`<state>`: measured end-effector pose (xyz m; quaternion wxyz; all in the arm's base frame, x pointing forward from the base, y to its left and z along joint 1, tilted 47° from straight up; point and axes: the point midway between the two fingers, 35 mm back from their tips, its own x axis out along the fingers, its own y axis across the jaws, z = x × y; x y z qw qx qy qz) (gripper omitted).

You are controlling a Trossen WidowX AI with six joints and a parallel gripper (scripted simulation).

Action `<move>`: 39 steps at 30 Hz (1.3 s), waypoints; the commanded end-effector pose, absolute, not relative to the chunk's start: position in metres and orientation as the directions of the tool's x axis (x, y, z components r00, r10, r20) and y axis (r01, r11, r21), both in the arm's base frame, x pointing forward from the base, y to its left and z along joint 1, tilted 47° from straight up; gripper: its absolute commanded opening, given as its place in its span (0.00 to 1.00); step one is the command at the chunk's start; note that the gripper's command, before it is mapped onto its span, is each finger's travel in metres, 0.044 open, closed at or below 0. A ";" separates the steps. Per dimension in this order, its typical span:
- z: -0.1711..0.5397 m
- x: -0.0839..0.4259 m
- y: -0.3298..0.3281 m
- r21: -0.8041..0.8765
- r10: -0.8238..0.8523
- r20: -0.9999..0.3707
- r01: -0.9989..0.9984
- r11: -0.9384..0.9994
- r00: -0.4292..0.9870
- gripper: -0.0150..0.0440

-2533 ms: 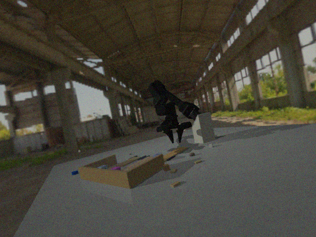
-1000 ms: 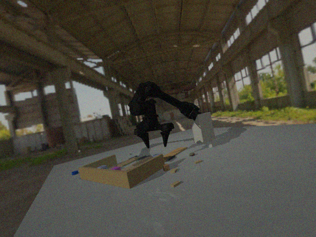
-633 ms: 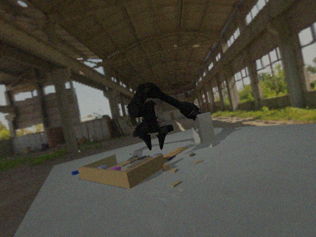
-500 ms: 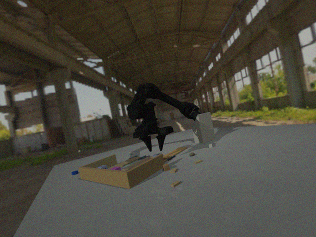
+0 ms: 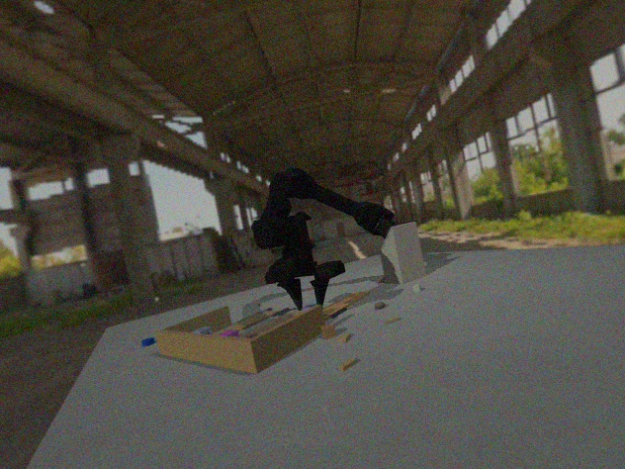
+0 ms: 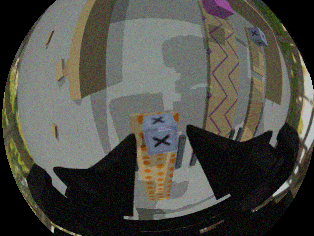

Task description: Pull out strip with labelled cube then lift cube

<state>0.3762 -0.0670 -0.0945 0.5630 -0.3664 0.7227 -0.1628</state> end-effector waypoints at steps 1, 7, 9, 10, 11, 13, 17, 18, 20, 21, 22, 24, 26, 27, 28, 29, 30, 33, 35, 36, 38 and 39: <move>-0.101 0.372 -0.074 -0.647 -0.716 -0.690 -0.353 0.676 -0.106 0.68; -0.106 0.371 -0.079 -0.647 -0.716 -0.690 -0.353 0.675 -0.106 0.68; -0.106 0.371 -0.079 -0.647 -0.716 -0.690 -0.353 0.675 -0.106 0.68; -0.106 0.371 -0.079 -0.647 -0.716 -0.690 -0.353 0.675 -0.106 0.68; -0.106 0.371 -0.079 -0.647 -0.716 -0.690 -0.353 0.675 -0.106 0.68; -0.104 0.373 -0.077 -0.647 -0.714 -0.692 -0.348 0.678 -0.103 0.59; -0.104 0.373 -0.077 -0.647 -0.714 -0.692 -0.348 0.678 -0.103 0.48; -0.104 0.373 -0.077 -0.647 -0.714 -0.692 -0.348 0.678 -0.103 0.47; -0.104 0.373 -0.077 -0.647 -0.714 -0.692 -0.348 0.678 -0.103 0.44; -0.104 0.373 -0.077 -0.647 -0.714 -0.692 -0.348 0.678 -0.103 0.43; -0.104 0.373 -0.077 -0.647 -0.714 -0.692 -0.348 0.678 -0.103 0.42; -0.104 0.373 -0.077 -0.647 -0.714 -0.692 -0.348 0.678 -0.103 0.33; -0.103 0.374 -0.075 -0.648 -0.710 -0.697 -0.337 0.683 -0.099 0.25; -0.102 0.373 -0.072 -0.649 -0.707 -0.701 -0.328 0.687 -0.095 0.25; -0.099 0.370 -0.070 -0.648 -0.707 -0.700 -0.330 0.686 -0.096 0.25; -0.097 0.366 -0.067 -0.648 -0.708 -0.700 -0.332 0.686 -0.097 0.25; -0.095 0.362 -0.065 -0.647 -0.708 -0.699 -0.334 0.686 -0.098 0.25; -0.088 0.351 -0.059 -0.646 -0.709 -0.698 -0.339 0.684 -0.101 0.25; -0.083 0.343 -0.055 -0.645 -0.710 -0.697 -0.343 0.683 -0.102 0.25; -0.081 0.339 -0.053 -0.645 -0.711 -0.696 -0.345 0.682 -0.103 0.25; -0.077 0.331 -0.049 -0.645 -0.712 -0.694 -0.349 0.680 -0.105 0.25; -0.075 0.327 -0.048 -0.645 -0.713 -0.693 -0.351 0.679 -0.106 0.25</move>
